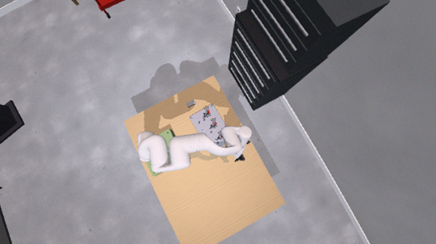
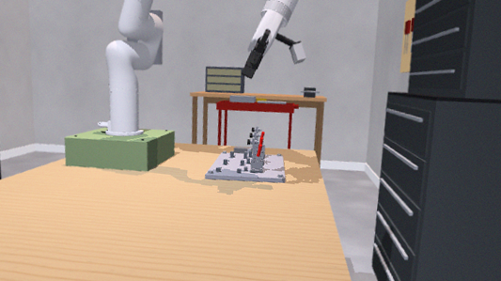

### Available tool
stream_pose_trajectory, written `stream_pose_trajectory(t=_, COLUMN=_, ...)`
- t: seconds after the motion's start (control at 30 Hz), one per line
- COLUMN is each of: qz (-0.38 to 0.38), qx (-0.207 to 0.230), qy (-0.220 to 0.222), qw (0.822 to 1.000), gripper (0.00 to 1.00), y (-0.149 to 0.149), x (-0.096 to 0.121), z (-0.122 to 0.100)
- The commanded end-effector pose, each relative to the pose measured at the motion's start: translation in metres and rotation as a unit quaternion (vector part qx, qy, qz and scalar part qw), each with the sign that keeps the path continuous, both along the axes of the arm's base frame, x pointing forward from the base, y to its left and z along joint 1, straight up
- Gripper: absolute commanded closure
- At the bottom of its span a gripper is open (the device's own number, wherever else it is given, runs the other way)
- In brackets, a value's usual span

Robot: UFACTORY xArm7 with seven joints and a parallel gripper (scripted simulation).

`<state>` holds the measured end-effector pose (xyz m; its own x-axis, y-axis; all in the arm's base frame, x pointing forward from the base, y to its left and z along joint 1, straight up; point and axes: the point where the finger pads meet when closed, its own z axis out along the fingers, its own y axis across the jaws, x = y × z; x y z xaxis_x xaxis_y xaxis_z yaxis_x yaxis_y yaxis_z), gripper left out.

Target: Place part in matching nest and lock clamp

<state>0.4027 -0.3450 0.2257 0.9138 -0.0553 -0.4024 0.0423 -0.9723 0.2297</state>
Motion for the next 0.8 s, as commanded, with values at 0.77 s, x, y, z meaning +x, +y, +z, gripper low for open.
stream_pose_trajectory(t=0.77, qz=0.009, qx=0.017, qy=-0.051, qw=0.998, gripper=0.00, y=0.065, x=0.028, z=-0.018)
